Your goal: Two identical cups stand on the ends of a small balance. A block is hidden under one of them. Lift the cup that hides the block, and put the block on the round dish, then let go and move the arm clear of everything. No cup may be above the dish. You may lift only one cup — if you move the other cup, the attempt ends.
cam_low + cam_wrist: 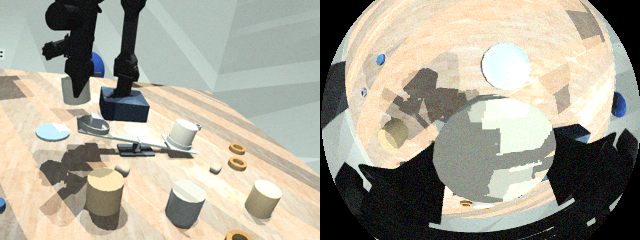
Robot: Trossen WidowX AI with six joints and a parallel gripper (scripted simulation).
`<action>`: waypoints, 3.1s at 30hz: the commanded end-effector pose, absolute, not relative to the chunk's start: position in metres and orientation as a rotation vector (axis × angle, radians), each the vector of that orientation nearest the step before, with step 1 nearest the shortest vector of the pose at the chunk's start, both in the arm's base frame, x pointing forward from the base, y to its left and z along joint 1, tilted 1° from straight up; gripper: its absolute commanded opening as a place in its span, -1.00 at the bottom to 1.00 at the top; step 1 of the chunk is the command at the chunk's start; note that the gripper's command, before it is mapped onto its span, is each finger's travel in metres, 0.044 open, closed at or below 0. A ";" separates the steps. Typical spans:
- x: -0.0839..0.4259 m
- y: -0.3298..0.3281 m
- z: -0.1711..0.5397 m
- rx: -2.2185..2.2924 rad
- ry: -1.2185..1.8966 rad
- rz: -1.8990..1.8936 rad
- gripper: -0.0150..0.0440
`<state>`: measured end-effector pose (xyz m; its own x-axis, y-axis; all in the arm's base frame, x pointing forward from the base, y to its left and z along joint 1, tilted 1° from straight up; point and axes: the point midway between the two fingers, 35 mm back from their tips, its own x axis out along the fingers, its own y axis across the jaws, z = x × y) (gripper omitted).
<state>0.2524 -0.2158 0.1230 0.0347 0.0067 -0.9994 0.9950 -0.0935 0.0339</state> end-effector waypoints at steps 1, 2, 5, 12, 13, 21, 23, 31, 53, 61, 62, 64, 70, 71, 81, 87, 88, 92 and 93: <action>0.229 -0.236 0.110 1.295 1.147 -1.248 -0.49; 0.223 -0.241 0.107 1.294 1.147 -1.249 -0.49; 0.202 -0.256 0.097 1.292 1.146 -1.250 -0.49; 0.152 -0.281 0.074 1.287 1.146 -1.253 -0.49; 0.144 -0.284 0.070 1.286 1.146 -1.253 -0.49; 0.088 -0.296 0.047 1.282 1.146 -1.256 -0.49; 0.086 -0.296 0.047 1.282 1.146 -1.256 -0.49; 0.087 -0.297 0.022 1.282 1.146 -1.256 -0.49; 0.088 -0.297 -0.007 1.285 1.142 -1.260 -0.40; 0.088 -0.297 -0.007 1.285 1.142 -1.260 0.31; 0.088 -0.297 -0.007 1.285 1.142 -1.260 0.40; 0.088 -0.297 -0.007 1.285 1.142 -1.260 0.58; 0.087 -0.298 0.020 1.283 1.144 -1.258 1.00; 0.087 -0.297 0.035 1.283 1.145 -1.257 1.00; 0.110 -0.301 0.054 1.219 1.115 -1.211 0.64; 0.148 -0.287 0.063 1.218 1.127 -1.194 0.39; 0.156 -0.284 0.065 1.218 1.131 -1.191 0.39; 0.210 -0.252 0.079 1.216 1.155 -1.172 0.39; 0.222 -0.242 0.083 1.215 1.161 -1.167 0.39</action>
